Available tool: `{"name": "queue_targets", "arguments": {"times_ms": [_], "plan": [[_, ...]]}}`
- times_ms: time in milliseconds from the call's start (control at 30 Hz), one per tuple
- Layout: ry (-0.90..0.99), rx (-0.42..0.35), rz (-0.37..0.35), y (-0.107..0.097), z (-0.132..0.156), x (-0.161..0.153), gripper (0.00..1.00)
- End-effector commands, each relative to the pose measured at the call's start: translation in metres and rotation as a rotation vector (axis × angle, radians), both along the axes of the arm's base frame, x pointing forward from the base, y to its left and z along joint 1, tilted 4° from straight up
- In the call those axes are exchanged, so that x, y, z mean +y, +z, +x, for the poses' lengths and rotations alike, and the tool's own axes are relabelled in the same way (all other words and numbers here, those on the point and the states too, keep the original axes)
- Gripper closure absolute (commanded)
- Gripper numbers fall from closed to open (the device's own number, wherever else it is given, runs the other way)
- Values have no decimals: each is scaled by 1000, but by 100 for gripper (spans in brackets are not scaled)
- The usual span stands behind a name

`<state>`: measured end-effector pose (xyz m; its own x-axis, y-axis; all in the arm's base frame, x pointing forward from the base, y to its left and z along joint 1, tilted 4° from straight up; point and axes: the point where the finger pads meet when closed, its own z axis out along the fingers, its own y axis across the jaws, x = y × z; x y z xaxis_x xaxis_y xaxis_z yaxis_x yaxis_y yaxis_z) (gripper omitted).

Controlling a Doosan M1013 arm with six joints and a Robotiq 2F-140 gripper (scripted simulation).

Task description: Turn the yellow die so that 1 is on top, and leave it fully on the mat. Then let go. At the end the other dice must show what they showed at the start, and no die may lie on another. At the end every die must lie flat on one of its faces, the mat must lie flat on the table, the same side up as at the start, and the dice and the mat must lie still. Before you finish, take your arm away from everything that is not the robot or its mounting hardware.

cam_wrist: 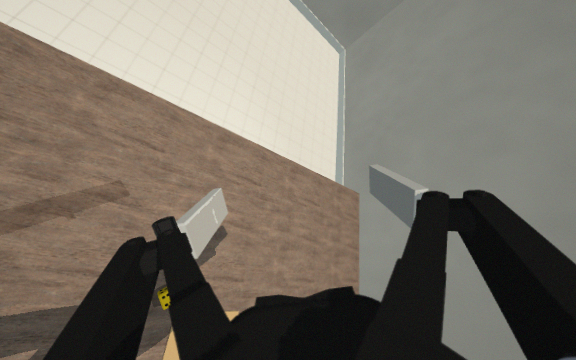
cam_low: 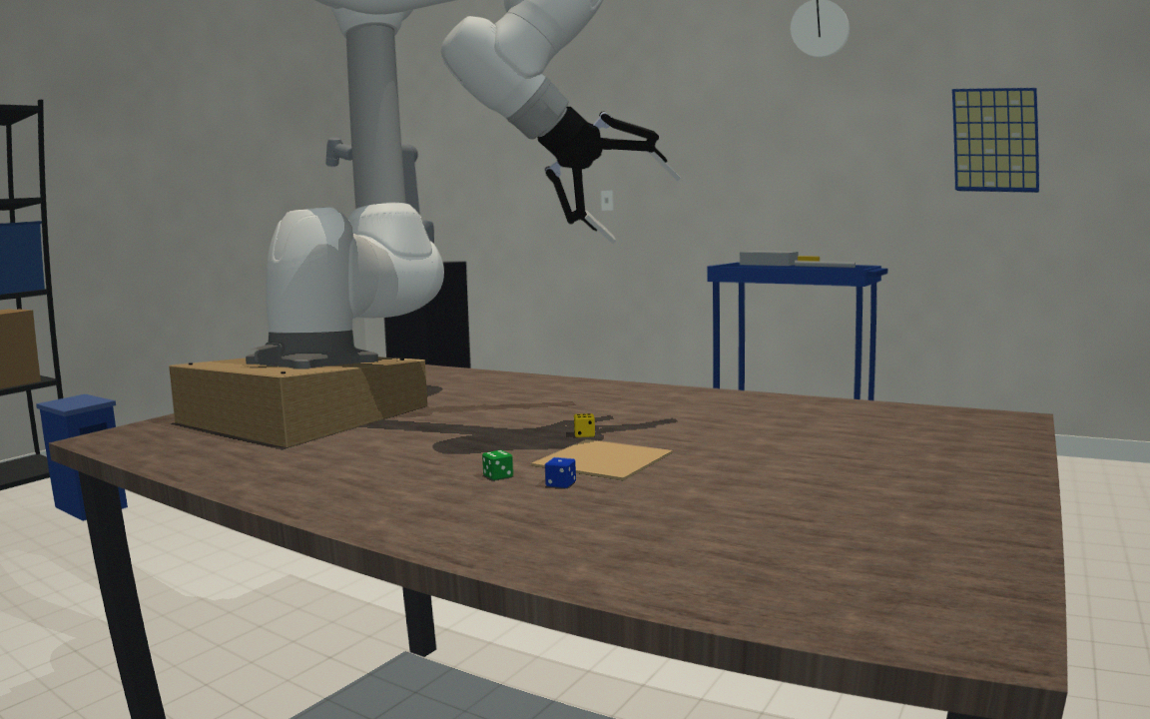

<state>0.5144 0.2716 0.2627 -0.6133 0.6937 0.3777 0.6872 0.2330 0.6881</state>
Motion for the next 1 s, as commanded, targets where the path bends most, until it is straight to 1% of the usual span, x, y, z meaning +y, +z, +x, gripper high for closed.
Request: {"name": "queue_targets", "arguments": {"times_ms": [0,33,67,100,133,200,233,267,300,333,367,400,433,500,567,633,667,700,767,833,867,900,933,967], "plan": [[7,-3,-11,-3,1,-3,0],[22,-10,-35,-8,3,-8,0],[49,-20,-76,-18,5,-19,0],[88,-34,-134,-32,9,-34,0],[116,-42,-172,-41,11,-44,0],[142,-49,-207,-49,13,-54,0],[180,-58,-256,-61,16,-69,0],[204,-62,-286,-68,17,-79,0],[210,-63,-292,-69,18,-81,0],[253,-70,-342,-81,20,-97,0],[278,-74,-370,-88,21,-107,0],[291,-75,-384,-91,21,-112,0],[330,-79,-424,-101,22,-127,0],[330,-79,-424,-101,22,-127,0],[430,-85,-518,-124,24,-165,0],[479,-85,-561,-134,24,-184,0],[484,-85,-564,-135,24,-185,0],[539,-85,-609,-146,24,-206,0],[587,-83,-644,-155,23,-224,0],[663,-79,-695,-168,22,-252,0],[688,-78,-711,-172,21,-261,0],[688,-78,-711,-172,21,-261,0],[761,-72,-754,-183,19,-288,0],[781,-70,-764,-186,19,-295,0]]}}
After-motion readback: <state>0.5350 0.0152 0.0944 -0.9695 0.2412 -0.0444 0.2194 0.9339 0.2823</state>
